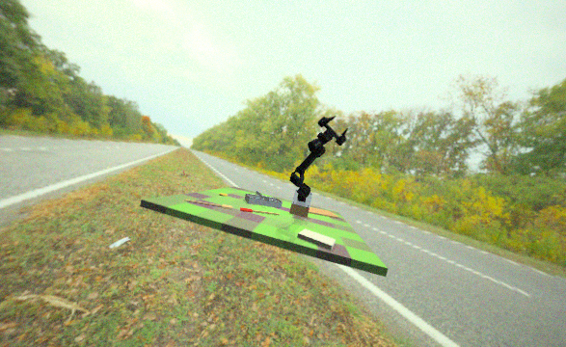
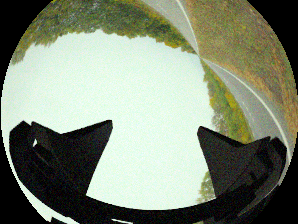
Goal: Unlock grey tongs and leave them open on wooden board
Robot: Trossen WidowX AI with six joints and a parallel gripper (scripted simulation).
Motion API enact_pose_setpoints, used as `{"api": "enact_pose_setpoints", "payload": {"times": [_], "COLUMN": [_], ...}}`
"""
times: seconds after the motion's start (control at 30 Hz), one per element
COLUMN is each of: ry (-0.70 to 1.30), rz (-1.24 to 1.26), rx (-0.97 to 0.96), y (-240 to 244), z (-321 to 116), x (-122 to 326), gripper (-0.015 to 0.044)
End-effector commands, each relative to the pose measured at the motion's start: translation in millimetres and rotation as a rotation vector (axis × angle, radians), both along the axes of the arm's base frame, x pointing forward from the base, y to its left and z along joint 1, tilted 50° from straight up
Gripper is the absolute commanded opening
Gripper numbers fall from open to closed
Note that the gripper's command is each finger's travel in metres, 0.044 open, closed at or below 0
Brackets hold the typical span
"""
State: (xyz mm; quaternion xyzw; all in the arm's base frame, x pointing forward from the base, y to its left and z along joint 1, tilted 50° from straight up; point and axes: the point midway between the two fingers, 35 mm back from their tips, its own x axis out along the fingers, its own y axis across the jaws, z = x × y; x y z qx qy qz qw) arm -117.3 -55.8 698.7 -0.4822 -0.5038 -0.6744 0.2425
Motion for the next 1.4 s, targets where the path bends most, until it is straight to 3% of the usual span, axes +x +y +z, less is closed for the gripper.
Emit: {"api": "enact_pose_setpoints", "payload": {"times": [0.0,0.5,0.7,1.17,1.37], "ry": [-0.027,-0.074,-0.073,-0.033,0.022], "rz": [0.062,0.417,0.51,0.823,0.916], "rx": [0.093,0.526,0.633,1.062,1.192], "y": [-39.1,-214.2,-253.4,-372.8,-395.9], "z": [-6.5,-59.5,-79.9,-180.1,-221.3], "x": [-12.1,0.7,21.4,115.9,161.9], "gripper": [0.044,0.044,0.044,0.044,0.044]}}
